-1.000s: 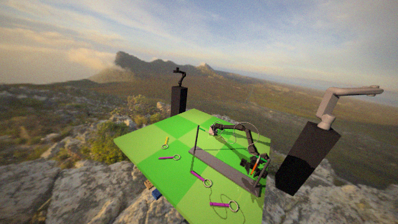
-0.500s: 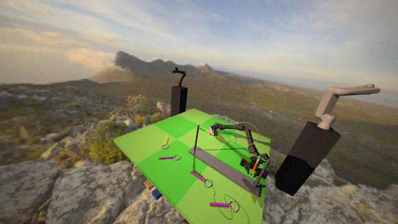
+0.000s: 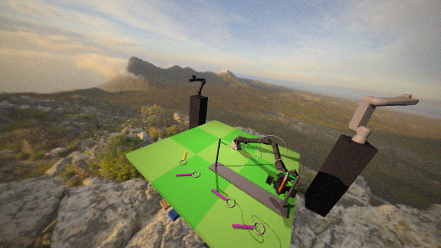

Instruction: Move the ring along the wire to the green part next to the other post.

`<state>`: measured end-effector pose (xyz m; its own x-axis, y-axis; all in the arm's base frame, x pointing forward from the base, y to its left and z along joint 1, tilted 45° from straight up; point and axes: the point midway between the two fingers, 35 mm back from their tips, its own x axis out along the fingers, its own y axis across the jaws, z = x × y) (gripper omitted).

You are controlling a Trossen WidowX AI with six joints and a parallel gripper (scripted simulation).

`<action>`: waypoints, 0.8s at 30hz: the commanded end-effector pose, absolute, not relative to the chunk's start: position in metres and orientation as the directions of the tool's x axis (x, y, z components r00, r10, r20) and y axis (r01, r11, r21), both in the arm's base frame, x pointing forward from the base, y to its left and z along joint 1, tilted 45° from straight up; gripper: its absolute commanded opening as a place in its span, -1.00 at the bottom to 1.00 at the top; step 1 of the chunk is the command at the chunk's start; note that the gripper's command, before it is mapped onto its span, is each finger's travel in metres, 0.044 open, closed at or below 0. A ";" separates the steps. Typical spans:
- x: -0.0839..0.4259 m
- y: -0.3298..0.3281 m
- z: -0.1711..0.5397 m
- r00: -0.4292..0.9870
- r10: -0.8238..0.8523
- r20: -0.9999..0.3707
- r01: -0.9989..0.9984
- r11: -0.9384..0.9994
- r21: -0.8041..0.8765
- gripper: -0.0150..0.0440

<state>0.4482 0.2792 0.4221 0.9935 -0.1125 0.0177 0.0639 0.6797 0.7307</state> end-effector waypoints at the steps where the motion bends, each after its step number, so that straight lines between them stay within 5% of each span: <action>1: 0.448 0.279 0.422 0.993 -0.113 0.018 0.064 0.679 0.731 -1.00; 24: 0.447 0.265 0.433 0.994 -0.109 0.025 0.057 0.685 0.726 -1.00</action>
<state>0.4467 0.2654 0.4333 0.9933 -0.1126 0.0262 0.0577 0.6796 0.7313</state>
